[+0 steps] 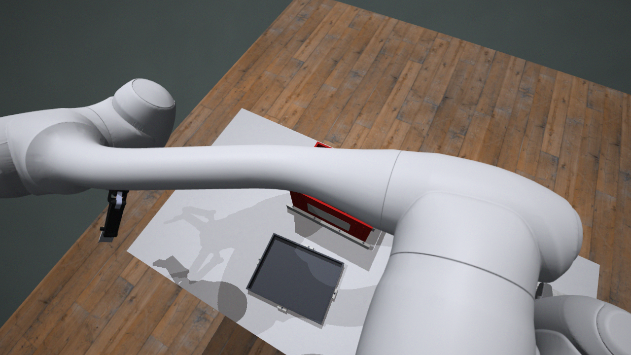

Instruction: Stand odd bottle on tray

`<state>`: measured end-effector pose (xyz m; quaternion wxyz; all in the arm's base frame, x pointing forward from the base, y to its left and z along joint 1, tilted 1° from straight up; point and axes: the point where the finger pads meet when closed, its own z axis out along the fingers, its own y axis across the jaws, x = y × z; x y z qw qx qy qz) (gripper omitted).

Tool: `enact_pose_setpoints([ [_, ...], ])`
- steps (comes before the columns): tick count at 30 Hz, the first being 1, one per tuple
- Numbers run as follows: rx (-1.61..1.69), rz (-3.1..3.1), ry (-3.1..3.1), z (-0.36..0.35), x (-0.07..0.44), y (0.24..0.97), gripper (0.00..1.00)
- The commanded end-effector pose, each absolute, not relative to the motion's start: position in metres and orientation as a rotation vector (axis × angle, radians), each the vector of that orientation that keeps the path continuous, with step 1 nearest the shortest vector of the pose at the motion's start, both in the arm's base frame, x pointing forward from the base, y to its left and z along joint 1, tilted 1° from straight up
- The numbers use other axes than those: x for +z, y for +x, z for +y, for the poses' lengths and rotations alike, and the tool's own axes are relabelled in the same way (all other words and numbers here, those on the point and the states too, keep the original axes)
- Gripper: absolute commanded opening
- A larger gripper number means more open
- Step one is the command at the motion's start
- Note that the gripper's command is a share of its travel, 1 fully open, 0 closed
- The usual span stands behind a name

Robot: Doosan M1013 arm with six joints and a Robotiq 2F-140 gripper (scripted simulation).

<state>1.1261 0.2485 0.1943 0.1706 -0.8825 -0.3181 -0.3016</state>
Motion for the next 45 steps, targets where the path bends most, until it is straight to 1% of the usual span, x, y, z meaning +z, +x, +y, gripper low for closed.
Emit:
enact_pose_setpoints([
  [1,-0.857,-0.903,-2.506,0.249,0.195,1.126,1.0],
  [19,-0.85,-0.907,-2.514,0.242,0.194,1.123,1.0],
  [21,-0.812,-0.93,-2.553,0.207,0.193,1.102,1.0],
  [32,-0.673,-0.993,-2.666,0.104,0.188,1.028,1.0],
  [34,-0.673,-0.993,-2.666,0.104,0.188,1.028,1.0],
  [35,-0.634,-1.008,-2.692,0.079,0.186,1.007,1.0],
  [45,-0.485,-1.054,-2.774,-0.002,0.182,0.926,1.0],
])
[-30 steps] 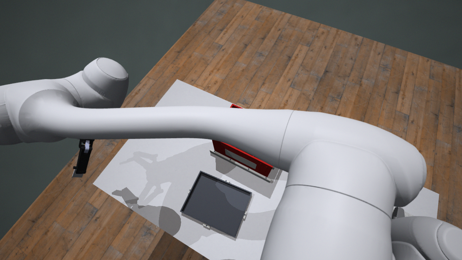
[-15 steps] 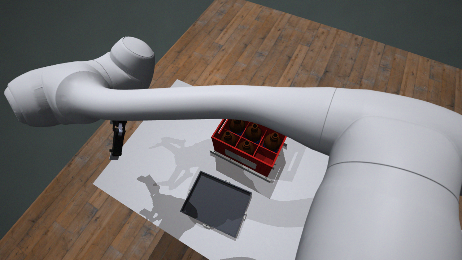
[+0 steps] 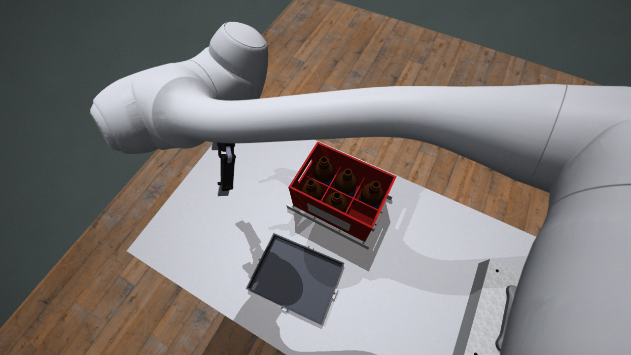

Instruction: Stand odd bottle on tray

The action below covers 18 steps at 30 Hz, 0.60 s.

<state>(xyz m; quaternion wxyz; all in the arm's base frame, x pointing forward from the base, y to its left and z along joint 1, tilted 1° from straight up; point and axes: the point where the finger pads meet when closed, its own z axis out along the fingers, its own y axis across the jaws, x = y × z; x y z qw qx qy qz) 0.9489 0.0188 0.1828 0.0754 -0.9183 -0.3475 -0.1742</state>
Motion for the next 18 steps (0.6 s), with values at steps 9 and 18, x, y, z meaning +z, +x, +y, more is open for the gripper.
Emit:
enact_pose_setpoints([
  [9,-0.344,-1.087,-2.832,-0.064,0.18,0.85,1.0],
  [18,-0.176,-1.116,-2.881,-0.124,0.177,0.757,1.0],
])
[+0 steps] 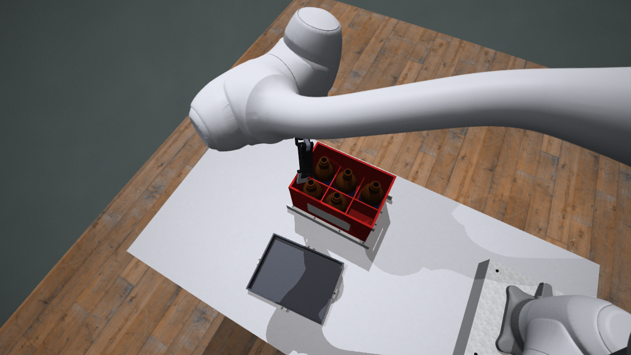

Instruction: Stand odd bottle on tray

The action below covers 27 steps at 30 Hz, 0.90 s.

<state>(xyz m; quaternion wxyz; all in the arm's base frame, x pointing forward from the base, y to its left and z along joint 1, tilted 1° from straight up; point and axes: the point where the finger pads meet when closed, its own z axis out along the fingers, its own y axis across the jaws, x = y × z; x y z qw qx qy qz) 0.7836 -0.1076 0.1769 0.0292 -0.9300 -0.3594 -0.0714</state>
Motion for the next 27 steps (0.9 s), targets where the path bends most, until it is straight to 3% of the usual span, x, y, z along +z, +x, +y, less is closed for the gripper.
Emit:
enact_pose_setpoints([
  [1,-0.156,-1.119,-2.885,-0.13,0.177,0.747,1.0],
  [11,0.026,-1.141,-2.914,-0.179,0.174,0.647,1.0],
  [15,0.034,-1.142,-2.915,-0.181,0.174,0.642,1.0],
  [16,0.034,-1.142,-2.915,-0.181,0.174,0.642,0.0],
  [27,0.034,-1.142,-2.915,-0.181,0.174,0.642,0.0],
])
